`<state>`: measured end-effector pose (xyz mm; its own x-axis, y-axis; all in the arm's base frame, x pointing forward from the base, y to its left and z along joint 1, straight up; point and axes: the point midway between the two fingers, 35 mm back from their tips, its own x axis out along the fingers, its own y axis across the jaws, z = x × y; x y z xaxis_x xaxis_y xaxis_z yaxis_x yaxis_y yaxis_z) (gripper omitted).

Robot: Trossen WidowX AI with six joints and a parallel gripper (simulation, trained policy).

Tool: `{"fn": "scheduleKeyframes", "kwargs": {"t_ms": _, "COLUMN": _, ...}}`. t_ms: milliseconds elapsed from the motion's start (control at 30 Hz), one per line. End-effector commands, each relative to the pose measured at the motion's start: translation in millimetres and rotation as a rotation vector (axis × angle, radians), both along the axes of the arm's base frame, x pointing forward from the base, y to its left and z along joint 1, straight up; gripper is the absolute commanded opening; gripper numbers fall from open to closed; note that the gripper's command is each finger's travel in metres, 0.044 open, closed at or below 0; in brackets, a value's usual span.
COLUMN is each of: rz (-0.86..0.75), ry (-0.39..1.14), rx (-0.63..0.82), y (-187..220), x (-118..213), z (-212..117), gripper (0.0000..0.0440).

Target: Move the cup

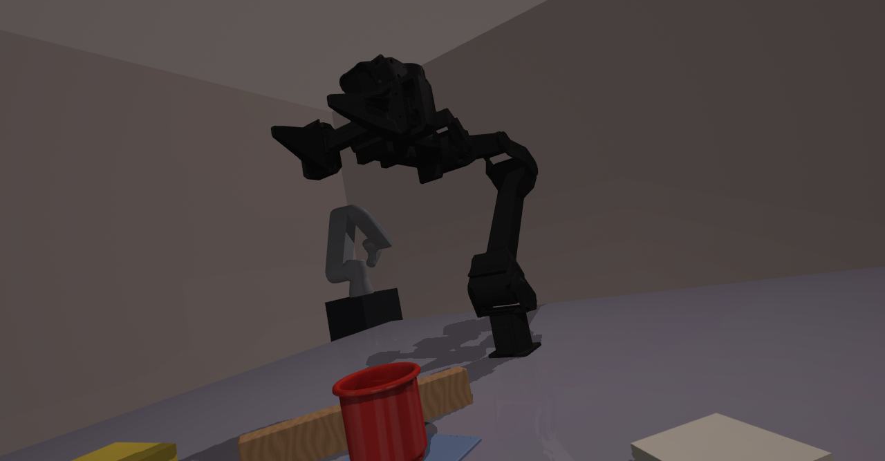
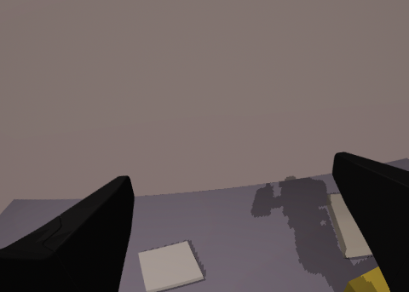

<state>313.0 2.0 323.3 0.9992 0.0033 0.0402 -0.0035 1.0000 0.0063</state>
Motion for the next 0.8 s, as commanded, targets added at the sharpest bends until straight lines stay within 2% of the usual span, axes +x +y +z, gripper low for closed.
{"fn": "scheduleKeyframes", "kwargs": {"t_ms": 0, "rz": -0.001, "ry": 0.001, "rx": 0.001, "y": 0, "x": 0, "z": 1, "gripper": 0.0374}}
{"fn": "scheduleKeyframes", "kwargs": {"t_ms": 333, "rz": -0.017, "ry": 0.044, "rx": 0.024, "y": -2, "x": 4, "z": 7, "gripper": 0.0111}}
{"fn": "scheduleKeyframes", "kwargs": {"t_ms": 433, "rz": -0.021, "ry": 0.069, "rx": 0.039, "y": -2, "x": 6, "z": 7, "gripper": 0.0051}}
{"fn": "scheduleKeyframes", "kwargs": {"t_ms": 567, "rz": -0.019, "ry": 0.104, "rx": 0.069, "y": -1, "x": 10, "z": 8, "gripper": 0.0052}}
{"fn": "scheduleKeyframes", "kwargs": {"t_ms": 767, "rz": -0.014, "ry": 0.156, "rx": 0.125, "y": 2, "x": 16, "z": 10, "gripper": 0.0097}}
